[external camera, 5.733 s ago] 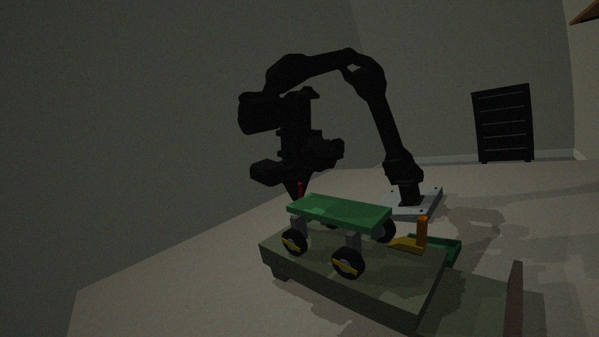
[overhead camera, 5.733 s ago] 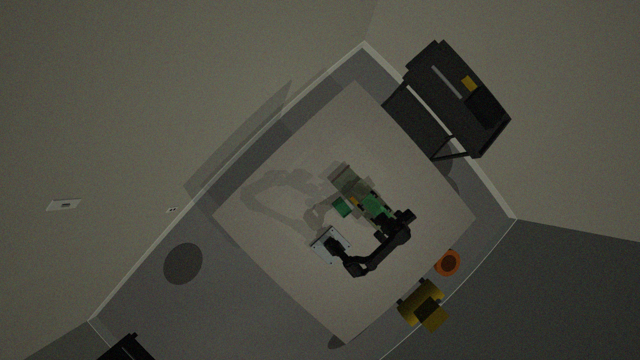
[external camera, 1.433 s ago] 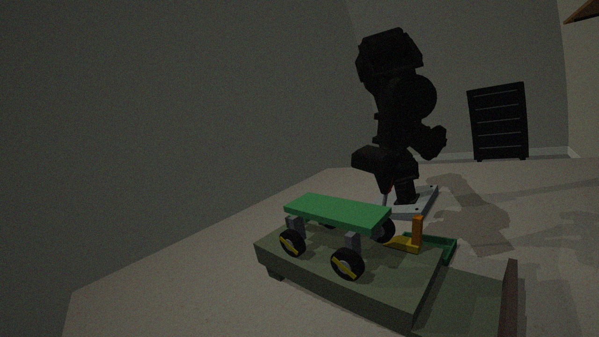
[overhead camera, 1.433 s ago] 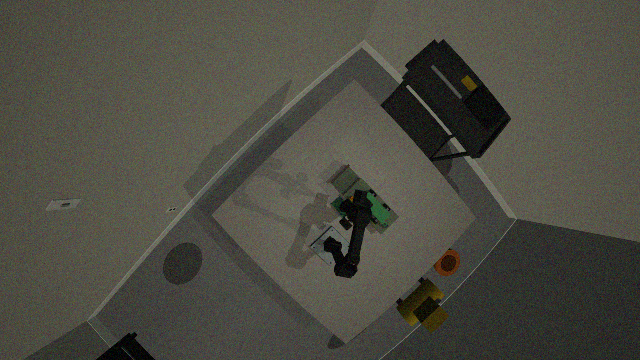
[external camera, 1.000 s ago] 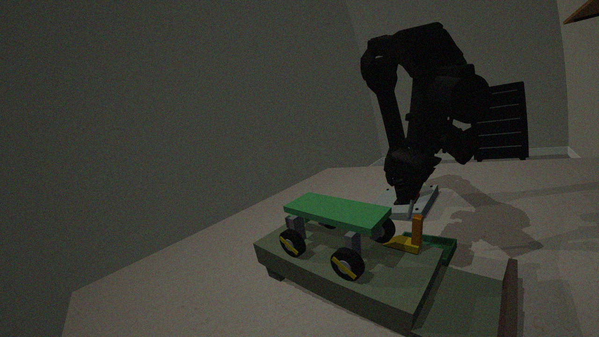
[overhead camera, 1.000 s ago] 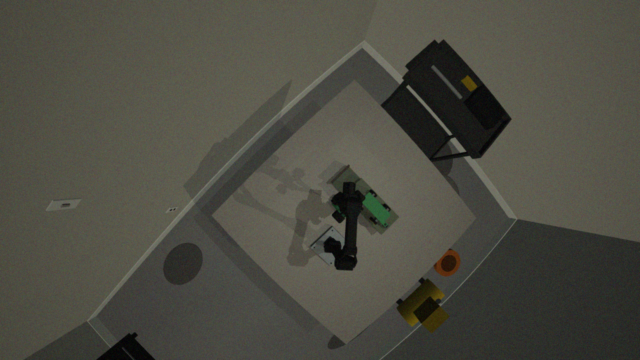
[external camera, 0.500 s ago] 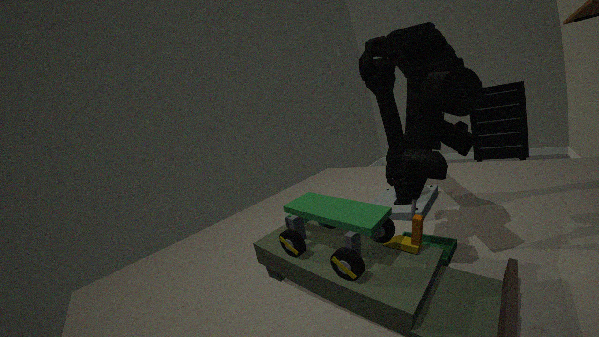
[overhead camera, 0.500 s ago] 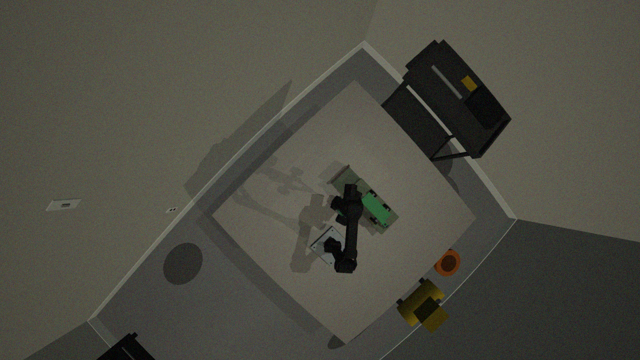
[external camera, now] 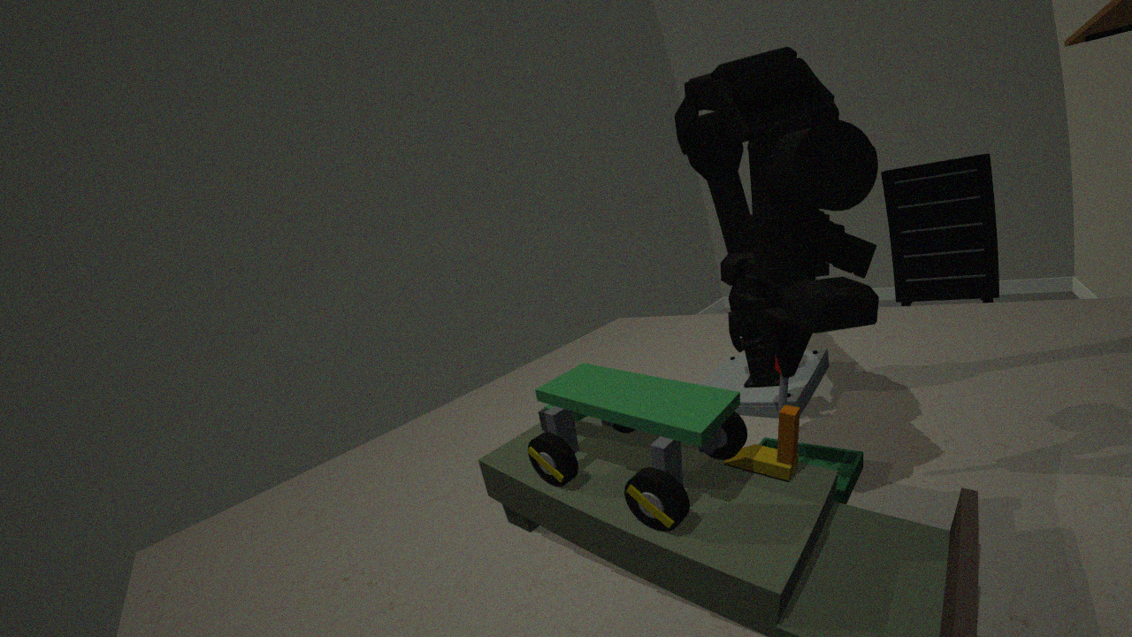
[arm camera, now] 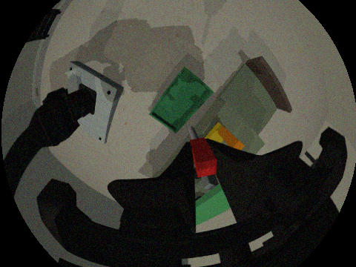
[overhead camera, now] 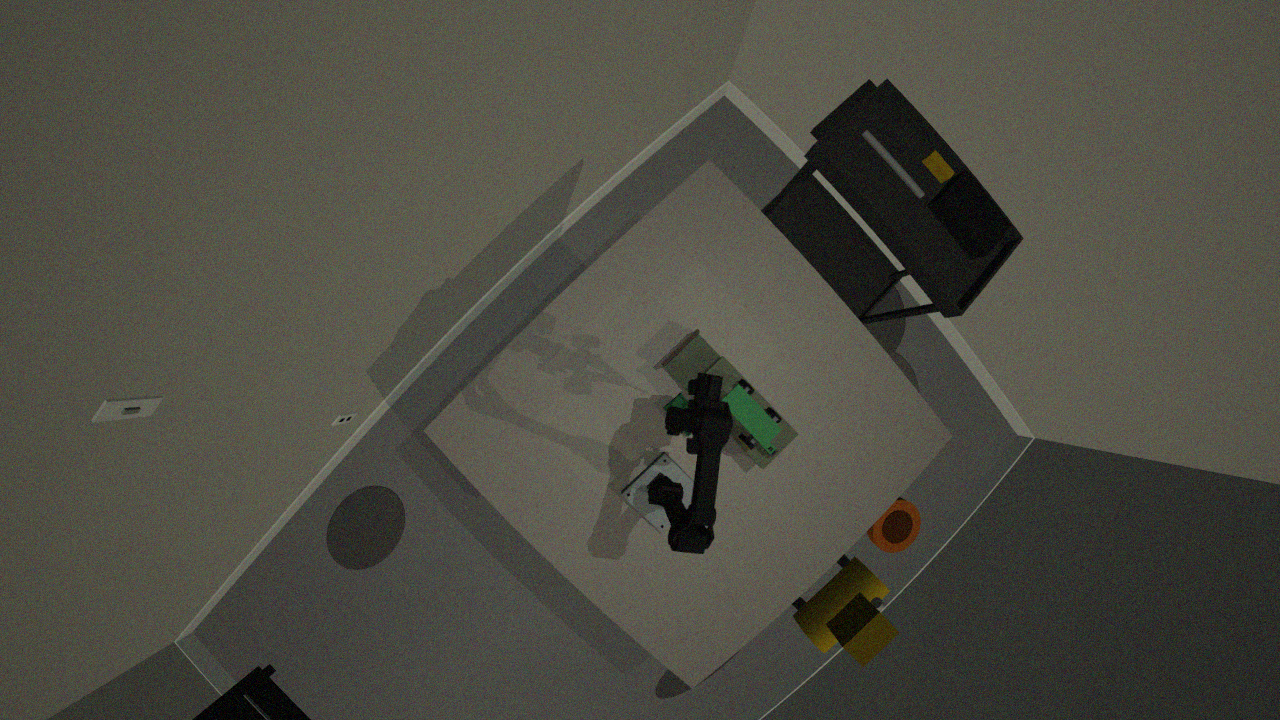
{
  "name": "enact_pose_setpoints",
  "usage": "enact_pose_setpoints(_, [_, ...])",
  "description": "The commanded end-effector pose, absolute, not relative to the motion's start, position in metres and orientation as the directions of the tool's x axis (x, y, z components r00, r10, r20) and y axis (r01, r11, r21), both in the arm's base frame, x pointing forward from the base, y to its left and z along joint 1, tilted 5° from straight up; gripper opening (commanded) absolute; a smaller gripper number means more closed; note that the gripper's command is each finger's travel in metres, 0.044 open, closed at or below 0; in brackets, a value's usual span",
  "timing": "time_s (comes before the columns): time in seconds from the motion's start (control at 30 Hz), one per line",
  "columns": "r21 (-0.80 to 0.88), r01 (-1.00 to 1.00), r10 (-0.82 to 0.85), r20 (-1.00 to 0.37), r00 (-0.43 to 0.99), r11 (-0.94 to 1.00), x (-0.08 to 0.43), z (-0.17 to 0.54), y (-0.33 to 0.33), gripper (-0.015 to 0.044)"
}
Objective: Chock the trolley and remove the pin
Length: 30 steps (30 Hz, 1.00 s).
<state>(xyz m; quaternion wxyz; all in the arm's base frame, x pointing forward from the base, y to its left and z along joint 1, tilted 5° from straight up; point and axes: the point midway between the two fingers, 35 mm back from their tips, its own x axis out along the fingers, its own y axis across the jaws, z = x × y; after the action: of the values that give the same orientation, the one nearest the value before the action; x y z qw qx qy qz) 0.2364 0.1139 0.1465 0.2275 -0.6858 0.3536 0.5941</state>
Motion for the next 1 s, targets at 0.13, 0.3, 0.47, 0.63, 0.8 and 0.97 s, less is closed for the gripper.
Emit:
enact_pose_setpoints(0.13, [0.112,-0.58,-0.167,-0.985,0.041,-0.807,0.236,0.1465,0.1123,0.0])
enact_pose_setpoints(0.3, [0.104,-0.449,-0.137,-0.99,0.042,-0.887,0.2361,0.1468,0.1113,0.0])
enact_pose_setpoints(0.47, [0.089,-0.308,-0.108,-0.993,0.043,-0.947,0.2363,0.1472,0.1105,0.0])
enact_pose_setpoints(0.63, [0.073,-0.179,-0.082,-0.996,0.046,-0.981,0.2366,0.1477,0.1097,0.0])
enact_pose_setpoints(0.8, [0.072,-0.174,-0.081,-0.996,0.046,-0.982,0.2366,0.1477,0.1097,0.0])
enact_pose_setpoints(0.97, [0.071,-0.159,-0.079,-0.996,0.043,-0.985,0.2309,0.1432,0.1097,0.0])
